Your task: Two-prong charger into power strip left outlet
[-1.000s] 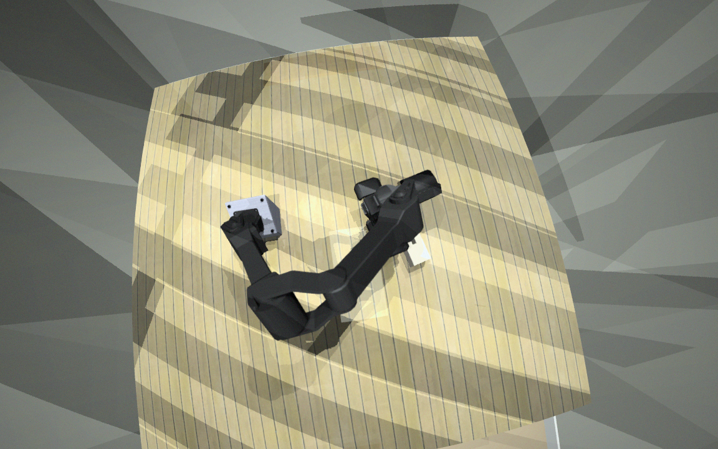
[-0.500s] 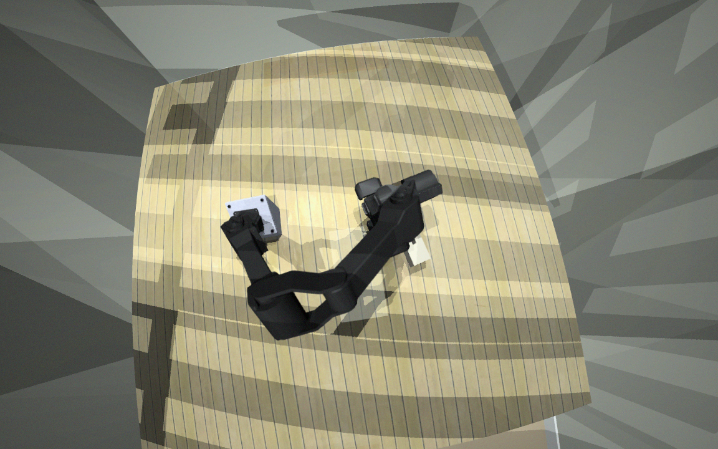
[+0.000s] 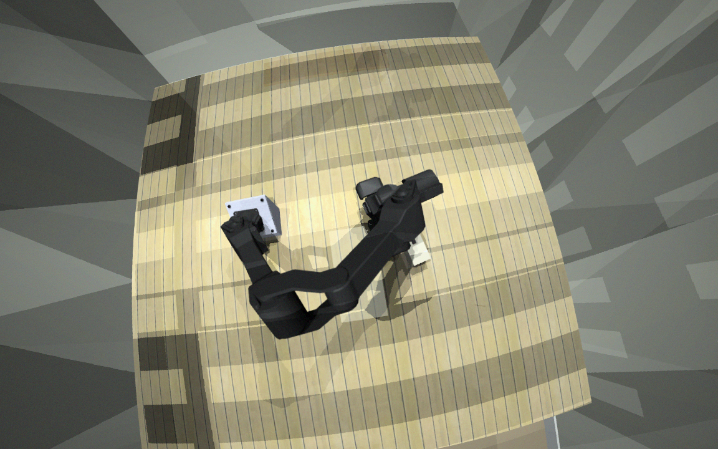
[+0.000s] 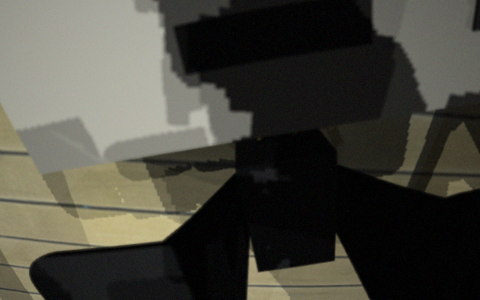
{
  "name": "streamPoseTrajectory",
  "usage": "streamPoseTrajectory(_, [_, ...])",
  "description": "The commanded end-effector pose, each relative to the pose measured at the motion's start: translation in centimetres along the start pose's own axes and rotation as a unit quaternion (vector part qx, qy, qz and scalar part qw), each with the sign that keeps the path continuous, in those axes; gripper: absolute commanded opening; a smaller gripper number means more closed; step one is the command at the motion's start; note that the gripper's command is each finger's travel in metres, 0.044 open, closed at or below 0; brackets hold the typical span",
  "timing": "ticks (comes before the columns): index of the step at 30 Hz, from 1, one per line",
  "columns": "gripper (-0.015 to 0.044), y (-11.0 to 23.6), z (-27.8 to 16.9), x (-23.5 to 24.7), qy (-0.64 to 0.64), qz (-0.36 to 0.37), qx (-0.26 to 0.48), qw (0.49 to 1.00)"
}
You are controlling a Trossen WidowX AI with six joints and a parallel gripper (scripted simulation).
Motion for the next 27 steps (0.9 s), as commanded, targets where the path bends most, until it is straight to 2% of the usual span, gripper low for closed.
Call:
streamPoseTrajectory(1, [0.0, 0.22, 0.2, 0.0, -0.001, -0.001, -0.003, 1.0])
streamPoseTrajectory(27, [0.0, 0.22, 0.62, 0.04, -0.001, -0.001, -0.003, 1.0])
Point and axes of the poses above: the point midway between the two fingers, 35 mm back from their tips, its own y axis back along the fingers, its own x axis across the jaws, z = x × y, the point moved 10 cm from there along y, back along the fingers, and after that the axes turned 6 degrees about -y, right-handed, at the moved point
